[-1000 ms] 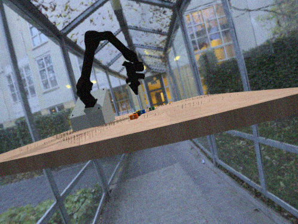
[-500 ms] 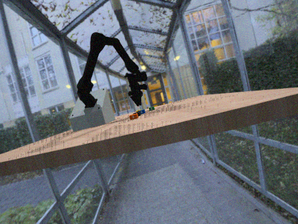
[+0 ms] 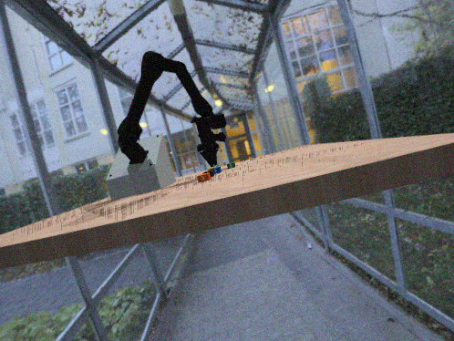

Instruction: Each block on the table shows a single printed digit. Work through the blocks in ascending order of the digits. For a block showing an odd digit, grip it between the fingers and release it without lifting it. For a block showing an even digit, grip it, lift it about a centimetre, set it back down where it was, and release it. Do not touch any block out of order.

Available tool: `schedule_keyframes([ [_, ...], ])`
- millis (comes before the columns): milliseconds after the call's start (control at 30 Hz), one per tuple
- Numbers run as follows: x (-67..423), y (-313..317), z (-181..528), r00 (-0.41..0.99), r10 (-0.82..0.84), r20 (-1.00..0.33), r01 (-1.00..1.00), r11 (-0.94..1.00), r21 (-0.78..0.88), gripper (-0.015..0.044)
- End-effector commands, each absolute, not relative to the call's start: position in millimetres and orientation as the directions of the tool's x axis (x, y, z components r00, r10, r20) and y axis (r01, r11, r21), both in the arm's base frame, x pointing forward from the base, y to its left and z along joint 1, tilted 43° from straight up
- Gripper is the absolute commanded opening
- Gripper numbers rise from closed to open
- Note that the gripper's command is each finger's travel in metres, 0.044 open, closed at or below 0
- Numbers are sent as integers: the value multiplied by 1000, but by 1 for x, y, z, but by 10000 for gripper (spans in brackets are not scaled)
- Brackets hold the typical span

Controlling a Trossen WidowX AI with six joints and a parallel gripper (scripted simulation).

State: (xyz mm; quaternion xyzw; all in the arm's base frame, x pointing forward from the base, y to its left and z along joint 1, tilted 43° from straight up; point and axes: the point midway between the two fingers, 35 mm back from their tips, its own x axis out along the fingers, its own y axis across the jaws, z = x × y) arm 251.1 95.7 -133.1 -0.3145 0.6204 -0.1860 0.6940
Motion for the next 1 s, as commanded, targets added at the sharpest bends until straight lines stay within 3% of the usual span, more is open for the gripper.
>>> schedule_keyframes([
  [0,250,88,-140,156,-656,-739,-138,726,-674,400],
  [200,251,83,-145,156,-656,-738,-138,725,-674,400],
  [567,251,83,-145,156,-656,-738,-138,725,-674,120],
  [967,251,83,-145,156,-656,-738,-138,725,-674,120],
])
